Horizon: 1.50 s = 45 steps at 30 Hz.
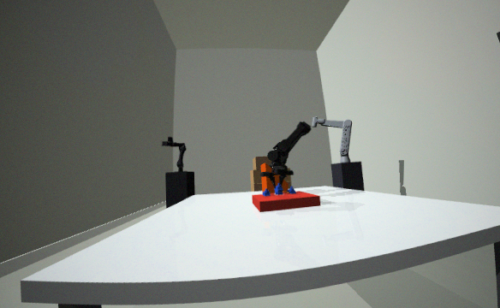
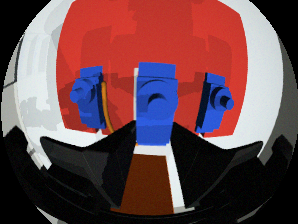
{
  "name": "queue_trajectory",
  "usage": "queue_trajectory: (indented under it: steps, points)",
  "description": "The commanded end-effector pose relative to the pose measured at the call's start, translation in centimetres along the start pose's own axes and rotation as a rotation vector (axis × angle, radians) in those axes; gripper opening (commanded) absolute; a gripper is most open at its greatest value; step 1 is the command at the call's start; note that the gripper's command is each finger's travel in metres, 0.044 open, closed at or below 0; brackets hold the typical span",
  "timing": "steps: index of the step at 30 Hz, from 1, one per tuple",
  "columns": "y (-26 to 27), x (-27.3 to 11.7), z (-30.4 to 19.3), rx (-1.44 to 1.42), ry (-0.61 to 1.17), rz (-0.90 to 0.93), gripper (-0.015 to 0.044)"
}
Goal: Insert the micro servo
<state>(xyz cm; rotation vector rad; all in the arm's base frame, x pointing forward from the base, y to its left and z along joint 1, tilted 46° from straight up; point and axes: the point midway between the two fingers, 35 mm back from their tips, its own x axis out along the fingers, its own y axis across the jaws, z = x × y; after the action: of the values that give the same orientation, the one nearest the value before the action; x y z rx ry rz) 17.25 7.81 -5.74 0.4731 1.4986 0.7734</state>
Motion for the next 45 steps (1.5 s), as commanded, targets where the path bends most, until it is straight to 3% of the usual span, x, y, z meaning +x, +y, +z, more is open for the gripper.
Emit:
queue_trajectory:
  steps: [1,30,37,45]
  points:
    - [0.0,0.3,0.0,0.006,-0.002,0.004,0.0000]
    - [0.0,2.8,0.0,0.006,-0.001,0.005,0.0000]
    - [0.0,2.6,0.0,0.006,-0.002,0.005,0.0184]
    - [0.0,-0.8,-0.4,0.006,-0.002,0.003,0.0187]
